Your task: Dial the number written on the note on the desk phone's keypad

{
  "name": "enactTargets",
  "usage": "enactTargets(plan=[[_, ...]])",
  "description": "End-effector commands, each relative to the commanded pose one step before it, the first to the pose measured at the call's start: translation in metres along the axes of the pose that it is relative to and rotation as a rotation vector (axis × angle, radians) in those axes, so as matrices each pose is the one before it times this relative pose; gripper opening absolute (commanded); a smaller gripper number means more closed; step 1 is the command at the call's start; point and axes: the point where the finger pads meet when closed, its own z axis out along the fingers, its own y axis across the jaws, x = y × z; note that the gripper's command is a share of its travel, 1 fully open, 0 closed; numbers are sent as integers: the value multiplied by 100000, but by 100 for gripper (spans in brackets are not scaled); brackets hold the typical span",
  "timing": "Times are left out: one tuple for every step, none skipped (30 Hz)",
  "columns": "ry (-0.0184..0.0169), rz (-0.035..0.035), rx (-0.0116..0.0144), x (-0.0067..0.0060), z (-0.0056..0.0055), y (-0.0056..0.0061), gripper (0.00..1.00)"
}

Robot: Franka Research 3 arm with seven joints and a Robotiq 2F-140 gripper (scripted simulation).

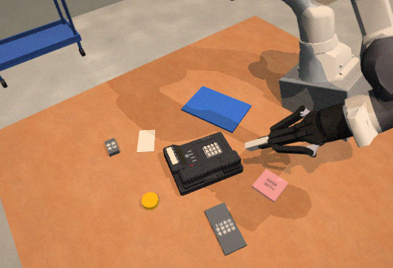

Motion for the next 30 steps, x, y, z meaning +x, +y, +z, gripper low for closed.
enactTargets(plan=[[-647,-3330,125,-115,-49,-62,0],[0,0,0,0,0,0,0],[0,0,0,0,0,0,0],[0,0,0,0,0,0,0],[0,0,0,0,0,0,0],[0,0,0,0,0,0,0],[0,0,0,0,0,0,0],[0,0,0,0,0,0,0],[0,0,0,0,0,0,0],[0,0,0,0,0,0,0],[0,0,0,0,0,0,0],[0,0,0,0,0,0,0],[-13642,-10578,751,-2860,-100,1661,0],[0,0,0,0,0,0,0],[0,0,0,0,0,0,0],[0,0,0,0,0,0,0],[0,0,0,0,0,0,0],[0,0,0,0,0,0,0],[0,0,0,0,0,0,0],[0,0,0,0,0,0,0],[0,0,0,0,0,0,0],[0,0,0,0,0,0,0],[0,0,0,0,0,0,0],[0,0,0,0,0,0,0],[0,0,0,0,0,0,0],[0,0,0,0,0,0,0],[0,0,0,0,0,0,0],[0,0,0,0,0,0,0],[0,0,0,0,0,0,0],[0,0,0,0,0,0,0]])
